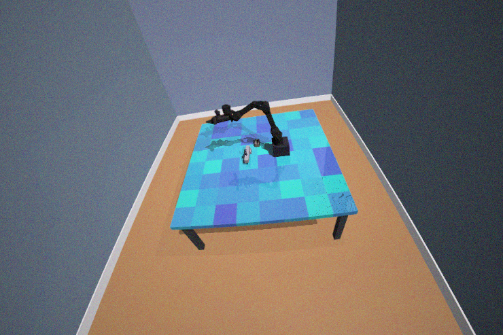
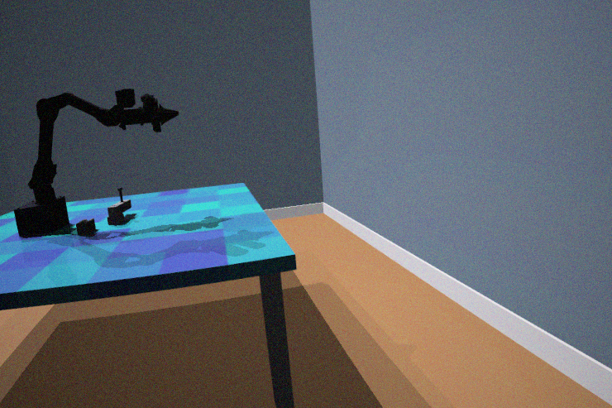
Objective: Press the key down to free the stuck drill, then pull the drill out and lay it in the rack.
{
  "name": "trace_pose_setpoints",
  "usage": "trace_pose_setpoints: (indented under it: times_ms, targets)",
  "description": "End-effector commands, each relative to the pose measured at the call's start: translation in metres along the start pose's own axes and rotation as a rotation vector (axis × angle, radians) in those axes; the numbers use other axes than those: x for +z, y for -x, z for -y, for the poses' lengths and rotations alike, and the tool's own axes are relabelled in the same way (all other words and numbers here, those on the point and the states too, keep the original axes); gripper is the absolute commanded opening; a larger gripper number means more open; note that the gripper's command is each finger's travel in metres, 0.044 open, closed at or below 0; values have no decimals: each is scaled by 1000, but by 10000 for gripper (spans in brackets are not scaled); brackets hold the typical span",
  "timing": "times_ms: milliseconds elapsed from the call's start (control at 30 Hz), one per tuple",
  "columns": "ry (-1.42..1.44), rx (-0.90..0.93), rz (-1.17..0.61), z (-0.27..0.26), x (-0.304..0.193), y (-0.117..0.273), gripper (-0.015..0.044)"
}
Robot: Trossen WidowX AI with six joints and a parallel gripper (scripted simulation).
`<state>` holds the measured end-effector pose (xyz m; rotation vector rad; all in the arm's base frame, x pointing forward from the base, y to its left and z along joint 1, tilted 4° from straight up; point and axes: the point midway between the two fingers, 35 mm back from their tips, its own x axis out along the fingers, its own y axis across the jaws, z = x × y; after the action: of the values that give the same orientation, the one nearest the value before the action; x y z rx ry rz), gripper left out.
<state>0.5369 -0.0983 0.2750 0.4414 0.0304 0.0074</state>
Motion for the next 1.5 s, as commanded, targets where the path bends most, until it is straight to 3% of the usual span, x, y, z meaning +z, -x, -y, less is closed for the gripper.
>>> trace_pose_setpoints:
  times_ms: [0, 300, 667, 1467]
  targets:
    - [-25, -106, -240, 5, -66, 7, 0]
    - [10, -328, -821, 5, -196, 81, 0]
    - [187, -527, -1458, -3, -261, 223, 0]
    - [200, -537, -1491, 4, -275, 234, 0]
